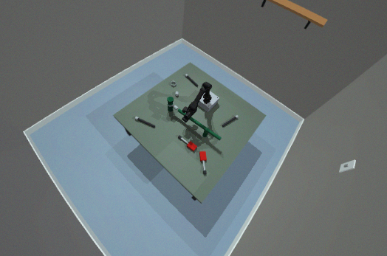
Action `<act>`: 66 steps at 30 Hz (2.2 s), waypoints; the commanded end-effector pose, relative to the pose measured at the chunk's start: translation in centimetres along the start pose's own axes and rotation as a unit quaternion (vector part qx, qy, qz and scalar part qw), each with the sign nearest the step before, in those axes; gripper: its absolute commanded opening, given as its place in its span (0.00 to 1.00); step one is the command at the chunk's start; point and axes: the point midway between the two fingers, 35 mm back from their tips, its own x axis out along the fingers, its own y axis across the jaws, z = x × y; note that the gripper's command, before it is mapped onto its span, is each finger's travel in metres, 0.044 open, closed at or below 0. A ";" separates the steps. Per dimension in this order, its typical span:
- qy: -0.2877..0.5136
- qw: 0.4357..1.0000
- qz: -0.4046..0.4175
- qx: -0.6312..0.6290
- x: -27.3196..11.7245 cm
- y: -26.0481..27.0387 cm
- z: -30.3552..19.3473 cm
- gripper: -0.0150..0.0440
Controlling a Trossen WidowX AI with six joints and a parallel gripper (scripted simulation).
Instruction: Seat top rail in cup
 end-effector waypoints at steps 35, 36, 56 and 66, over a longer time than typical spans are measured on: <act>0.000 1.000 0.000 -0.001 -0.8 0.8 0.9 0.25; 0.000 1.000 0.000 -0.002 -0.7 0.7 1.0 0.25; 0.005 1.000 -0.009 -0.005 0.2 0.2 2.2 0.25; 0.006 1.000 -0.009 -0.005 0.2 0.2 2.1 0.25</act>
